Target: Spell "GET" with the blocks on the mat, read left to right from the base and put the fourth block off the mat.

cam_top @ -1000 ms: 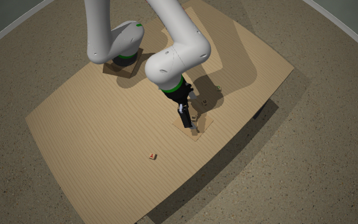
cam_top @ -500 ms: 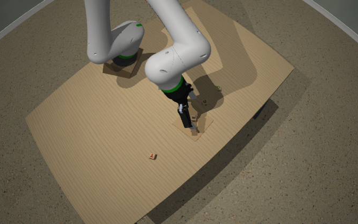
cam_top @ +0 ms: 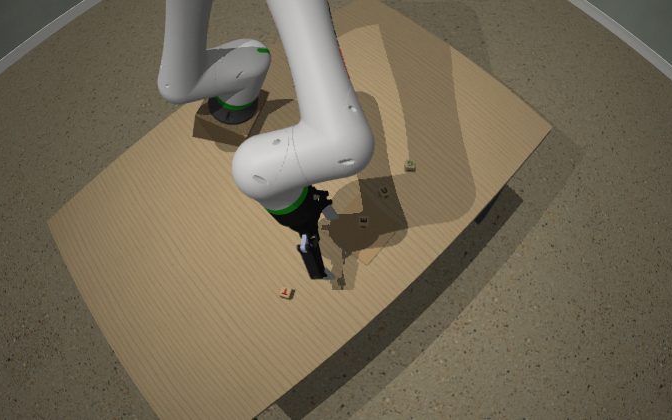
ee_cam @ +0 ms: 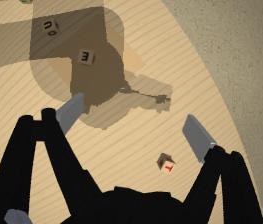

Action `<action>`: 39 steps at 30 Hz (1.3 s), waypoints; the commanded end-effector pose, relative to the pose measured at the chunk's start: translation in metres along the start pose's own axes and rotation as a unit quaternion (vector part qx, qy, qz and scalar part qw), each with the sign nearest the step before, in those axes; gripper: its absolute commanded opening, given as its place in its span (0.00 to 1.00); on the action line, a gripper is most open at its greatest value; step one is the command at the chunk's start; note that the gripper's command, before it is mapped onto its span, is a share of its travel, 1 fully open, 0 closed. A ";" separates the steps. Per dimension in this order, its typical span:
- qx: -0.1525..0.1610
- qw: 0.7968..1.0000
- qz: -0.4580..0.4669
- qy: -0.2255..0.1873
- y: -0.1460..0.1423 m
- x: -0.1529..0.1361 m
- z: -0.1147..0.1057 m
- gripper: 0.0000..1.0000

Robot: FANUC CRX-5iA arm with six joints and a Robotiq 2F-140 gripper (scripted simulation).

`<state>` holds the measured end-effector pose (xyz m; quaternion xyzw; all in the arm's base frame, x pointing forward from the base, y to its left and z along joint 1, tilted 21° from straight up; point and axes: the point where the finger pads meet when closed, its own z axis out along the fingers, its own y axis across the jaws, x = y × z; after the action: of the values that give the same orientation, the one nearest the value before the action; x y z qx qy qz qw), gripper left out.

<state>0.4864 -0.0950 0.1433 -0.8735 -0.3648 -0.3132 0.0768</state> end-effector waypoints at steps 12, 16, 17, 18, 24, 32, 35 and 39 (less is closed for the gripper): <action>0.009 1.000 -0.005 0.025 0.096 -0.098 -0.052 1.00; 0.009 1.000 -0.005 0.025 0.096 -0.098 -0.052 1.00; 0.009 1.000 -0.005 0.025 0.096 -0.098 -0.052 1.00; 0.009 1.000 -0.005 0.025 0.096 -0.098 -0.052 1.00; 0.009 1.000 -0.005 0.025 0.096 -0.098 -0.052 1.00; 0.009 1.000 -0.005 0.025 0.096 -0.098 -0.052 1.00; 0.009 1.000 -0.005 0.025 0.096 -0.098 -0.052 1.00; 0.009 1.000 -0.005 0.025 0.096 -0.098 -0.052 1.00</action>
<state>0.4733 -0.2408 0.1342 -0.8628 -0.3700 -0.3318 0.0927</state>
